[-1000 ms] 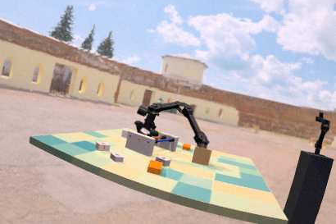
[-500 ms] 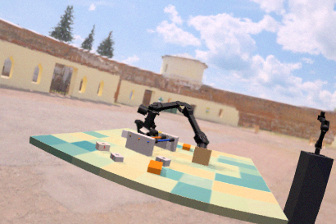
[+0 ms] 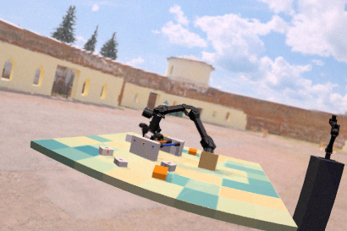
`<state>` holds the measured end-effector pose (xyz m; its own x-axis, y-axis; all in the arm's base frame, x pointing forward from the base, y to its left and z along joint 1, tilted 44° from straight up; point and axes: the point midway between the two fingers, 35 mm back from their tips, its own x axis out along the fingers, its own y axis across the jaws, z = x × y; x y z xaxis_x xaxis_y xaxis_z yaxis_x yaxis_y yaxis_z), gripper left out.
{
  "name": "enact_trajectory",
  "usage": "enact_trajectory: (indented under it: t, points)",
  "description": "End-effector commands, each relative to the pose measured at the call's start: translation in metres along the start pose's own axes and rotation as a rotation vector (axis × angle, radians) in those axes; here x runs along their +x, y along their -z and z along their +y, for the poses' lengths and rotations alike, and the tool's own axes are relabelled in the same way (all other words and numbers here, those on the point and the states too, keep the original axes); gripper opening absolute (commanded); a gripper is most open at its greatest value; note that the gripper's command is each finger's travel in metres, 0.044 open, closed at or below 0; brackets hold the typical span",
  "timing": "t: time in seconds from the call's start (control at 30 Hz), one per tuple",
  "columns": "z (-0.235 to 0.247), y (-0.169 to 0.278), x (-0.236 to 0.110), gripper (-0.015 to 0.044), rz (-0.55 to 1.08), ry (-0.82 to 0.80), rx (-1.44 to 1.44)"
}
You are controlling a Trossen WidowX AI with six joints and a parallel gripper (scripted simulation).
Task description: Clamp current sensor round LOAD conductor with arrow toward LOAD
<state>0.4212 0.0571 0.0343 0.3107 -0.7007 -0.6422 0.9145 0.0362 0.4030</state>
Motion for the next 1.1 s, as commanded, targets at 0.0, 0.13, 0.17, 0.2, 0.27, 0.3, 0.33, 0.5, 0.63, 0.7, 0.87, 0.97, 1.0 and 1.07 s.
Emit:
enact_trajectory:
  t: [0.0, 0.13, 0.17, 0.2, 0.27, 0.3, 0.33, 0.5, 0.63, 0.7, 0.87, 0.97, 1.0, 1.07]
  points:
    - [0.0000, 0.0000, 0.0002, 0.0000, 0.000, 0.000, 0.000]
    - [0.0000, 0.0000, 0.0002, 0.0079, 0.000, 0.000, 0.000]
    - [0.0000, 0.0000, 0.0002, 0.0105, 0.000, 0.000, 0.000]
    - [0.0000, 0.0000, 0.0002, 0.0131, 0.000, 0.000, 0.000]
    - [0.0000, 0.0000, 0.0002, 0.0184, 0.000, 0.000, 0.000]
    - [0.0000, 0.0000, 0.0002, 0.0210, 0.000, 0.000, 0.000]
    - [0.0000, 0.0000, 0.0002, 0.0236, 0.000, 0.000, 0.000]
    - [0.0000, 0.0000, 0.0002, 0.0367, 0.000, 0.000, 0.000]
    - [-0.0004, -0.0002, 0.0003, 0.0414, -0.001, 0.002, -0.002]
    - [-0.0004, -0.0002, 0.0003, 0.0361, -0.001, 0.002, -0.002]
    - [-0.0004, -0.0002, 0.0003, 0.0309, -0.001, 0.002, -0.002]
    - [-0.0004, -0.0002, 0.0003, 0.0289, -0.001, 0.002, -0.002]
    - [-0.0004, -0.0002, 0.0003, 0.0282, -0.001, 0.002, -0.002]
    - [-0.0004, -0.0002, 0.0003, 0.0269, -0.001, 0.002, -0.002]
